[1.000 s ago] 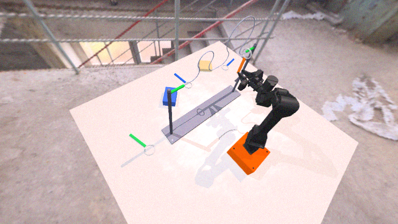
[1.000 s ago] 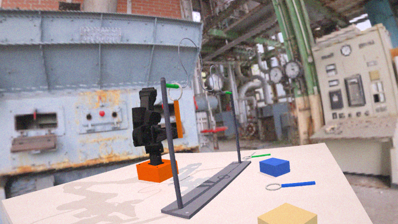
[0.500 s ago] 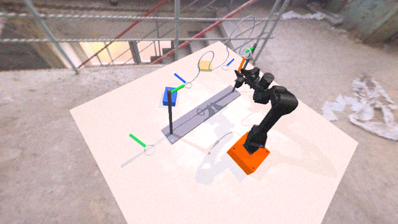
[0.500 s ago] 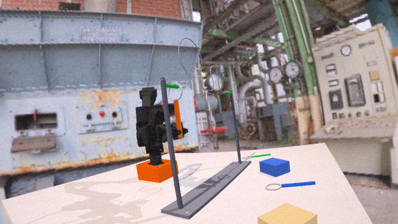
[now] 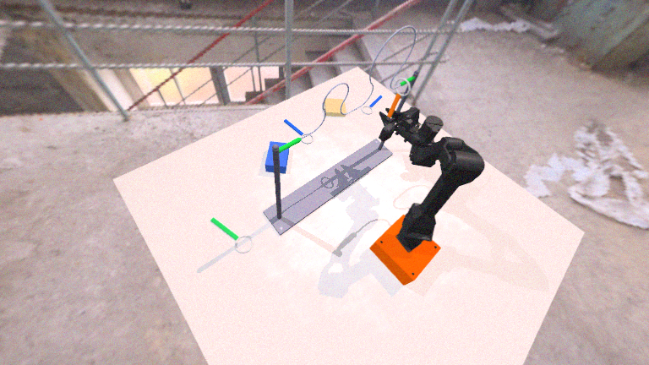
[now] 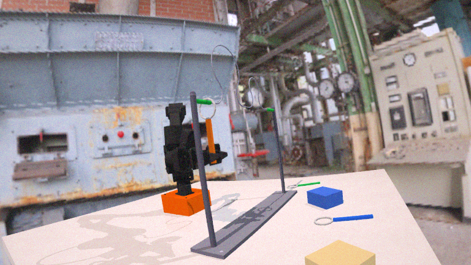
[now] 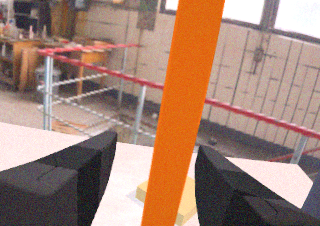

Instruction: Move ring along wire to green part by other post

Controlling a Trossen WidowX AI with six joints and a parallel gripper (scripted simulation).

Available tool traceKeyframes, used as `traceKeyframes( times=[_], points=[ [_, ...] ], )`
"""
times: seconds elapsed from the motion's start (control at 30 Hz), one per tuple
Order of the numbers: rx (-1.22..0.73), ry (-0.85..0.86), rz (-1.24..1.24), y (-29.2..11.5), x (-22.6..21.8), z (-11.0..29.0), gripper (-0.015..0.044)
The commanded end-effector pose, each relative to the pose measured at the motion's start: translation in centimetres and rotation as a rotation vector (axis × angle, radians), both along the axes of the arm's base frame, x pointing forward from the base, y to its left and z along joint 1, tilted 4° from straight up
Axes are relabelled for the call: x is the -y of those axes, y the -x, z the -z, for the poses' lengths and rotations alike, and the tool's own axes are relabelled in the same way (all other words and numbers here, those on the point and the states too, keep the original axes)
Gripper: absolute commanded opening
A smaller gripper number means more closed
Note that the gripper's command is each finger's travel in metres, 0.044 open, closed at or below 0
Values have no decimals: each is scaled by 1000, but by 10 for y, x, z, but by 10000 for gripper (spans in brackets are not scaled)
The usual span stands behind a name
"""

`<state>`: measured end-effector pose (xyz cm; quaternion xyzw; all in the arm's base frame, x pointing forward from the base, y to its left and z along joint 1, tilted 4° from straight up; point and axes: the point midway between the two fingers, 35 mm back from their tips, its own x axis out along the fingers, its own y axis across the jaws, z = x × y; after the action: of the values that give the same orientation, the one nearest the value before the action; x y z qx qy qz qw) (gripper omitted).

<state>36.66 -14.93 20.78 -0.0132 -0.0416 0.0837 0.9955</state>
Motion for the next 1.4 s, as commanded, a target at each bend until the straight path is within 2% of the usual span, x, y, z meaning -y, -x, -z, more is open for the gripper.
traceKeyframes(
  times=[0.0,0.5,0.67,0.73,0.93,1.37],
  points=[
    [-1,3,4,-1,1,1,160],
    [-1,3,4,-1,1,1,160],
    [-1,0,0,-1,0,0,29],
    [-1,0,0,-1,0,0,15],
    [-1,0,0,-1,0,0,-142],
    [0,4,-7,1,-1,-16,-150]
  ],
)
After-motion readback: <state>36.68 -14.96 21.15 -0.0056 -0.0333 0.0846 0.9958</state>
